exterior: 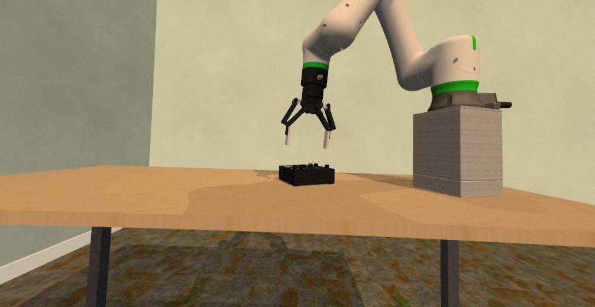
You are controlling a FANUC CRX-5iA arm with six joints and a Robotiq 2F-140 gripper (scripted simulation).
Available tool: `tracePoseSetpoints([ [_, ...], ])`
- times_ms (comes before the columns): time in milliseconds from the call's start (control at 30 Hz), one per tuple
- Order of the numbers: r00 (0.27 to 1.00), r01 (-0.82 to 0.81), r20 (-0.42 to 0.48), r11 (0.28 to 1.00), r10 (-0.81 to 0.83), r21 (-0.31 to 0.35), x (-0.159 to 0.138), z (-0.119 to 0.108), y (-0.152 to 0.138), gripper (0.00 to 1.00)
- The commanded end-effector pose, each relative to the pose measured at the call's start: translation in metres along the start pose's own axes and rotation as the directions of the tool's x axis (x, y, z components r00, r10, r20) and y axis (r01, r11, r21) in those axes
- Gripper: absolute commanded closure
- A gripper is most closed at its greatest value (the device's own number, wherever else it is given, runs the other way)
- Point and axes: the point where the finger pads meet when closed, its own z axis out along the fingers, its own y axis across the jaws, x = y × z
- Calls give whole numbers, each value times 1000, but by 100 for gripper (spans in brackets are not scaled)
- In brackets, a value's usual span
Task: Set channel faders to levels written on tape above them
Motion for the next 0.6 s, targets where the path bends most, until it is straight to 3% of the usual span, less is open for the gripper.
tracePoseSetpoints([
  [0,1000,0,0,1000,0,0,0,0,0,0],
  [567,1000,-4,0,1000,4,-1,1,-1,0,0],
])
